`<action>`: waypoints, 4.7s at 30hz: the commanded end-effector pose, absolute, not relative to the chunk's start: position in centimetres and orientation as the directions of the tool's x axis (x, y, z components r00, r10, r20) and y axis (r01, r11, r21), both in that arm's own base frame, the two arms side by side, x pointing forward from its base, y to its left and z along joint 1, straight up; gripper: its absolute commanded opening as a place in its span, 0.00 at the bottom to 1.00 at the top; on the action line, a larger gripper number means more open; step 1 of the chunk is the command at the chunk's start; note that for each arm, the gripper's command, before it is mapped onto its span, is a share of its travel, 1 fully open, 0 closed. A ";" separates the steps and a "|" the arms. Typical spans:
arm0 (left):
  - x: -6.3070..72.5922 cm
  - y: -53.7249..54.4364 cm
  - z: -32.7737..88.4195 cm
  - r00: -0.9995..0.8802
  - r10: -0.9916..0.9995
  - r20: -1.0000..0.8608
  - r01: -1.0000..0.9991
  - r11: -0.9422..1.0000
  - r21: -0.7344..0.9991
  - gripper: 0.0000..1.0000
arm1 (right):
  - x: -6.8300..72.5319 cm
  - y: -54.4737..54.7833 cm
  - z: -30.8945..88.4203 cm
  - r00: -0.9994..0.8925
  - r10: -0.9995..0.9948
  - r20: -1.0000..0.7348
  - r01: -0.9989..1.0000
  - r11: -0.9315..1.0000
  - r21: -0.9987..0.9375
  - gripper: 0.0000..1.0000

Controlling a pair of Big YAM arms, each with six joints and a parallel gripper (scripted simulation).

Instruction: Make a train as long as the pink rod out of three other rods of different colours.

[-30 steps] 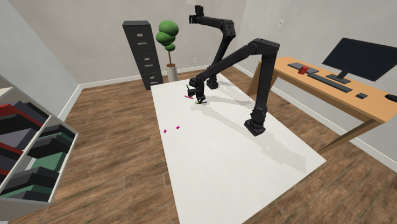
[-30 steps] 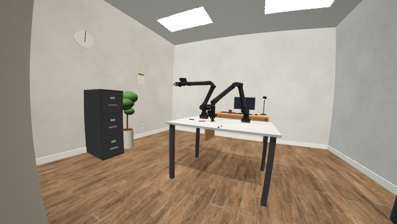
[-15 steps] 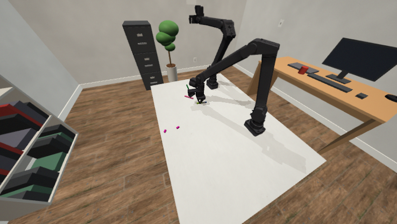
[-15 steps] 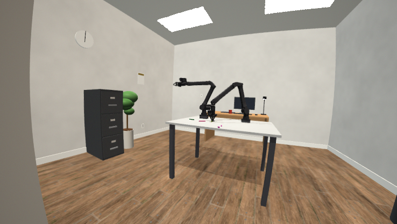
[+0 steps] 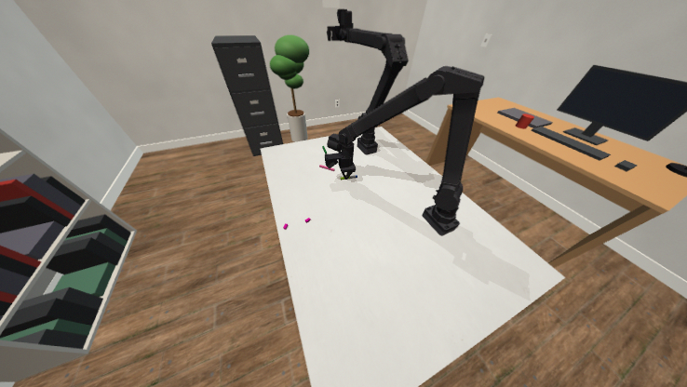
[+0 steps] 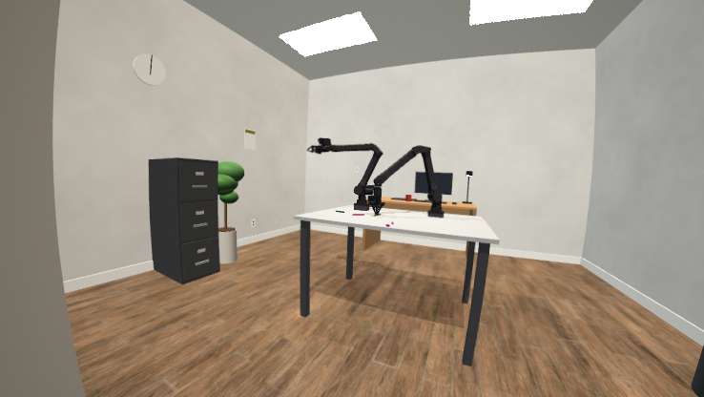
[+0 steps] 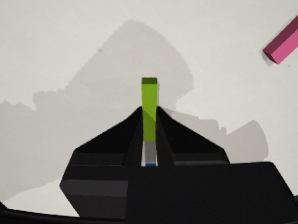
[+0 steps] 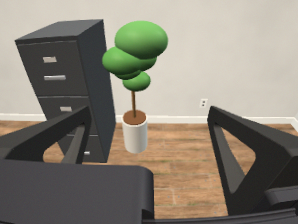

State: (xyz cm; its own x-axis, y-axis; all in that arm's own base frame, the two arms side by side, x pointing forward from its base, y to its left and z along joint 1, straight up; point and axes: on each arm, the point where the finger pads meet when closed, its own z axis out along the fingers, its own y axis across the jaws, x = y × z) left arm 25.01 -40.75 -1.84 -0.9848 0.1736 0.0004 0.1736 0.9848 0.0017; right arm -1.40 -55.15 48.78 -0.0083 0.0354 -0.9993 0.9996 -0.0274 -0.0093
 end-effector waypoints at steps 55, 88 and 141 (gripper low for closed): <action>25.3 -42.1 0.0 -0.986 0.165 -0.027 0.165 0.986 -0.032 0.23 | -1.7 -54.5 50.1 0.000 0.000 -1.000 1.000 -0.031 0.000 1.00; 25.5 -42.4 8.6 -0.986 0.165 -0.029 0.166 0.986 -0.035 1.00 | -1.7 -54.5 50.1 0.000 0.000 -1.000 1.000 -0.031 0.000 1.00; 25.4 -42.2 19.4 -0.986 0.164 -0.036 0.166 0.985 -0.043 1.00 | -1.7 -54.5 50.1 0.000 0.000 -1.000 1.000 -0.031 0.000 1.00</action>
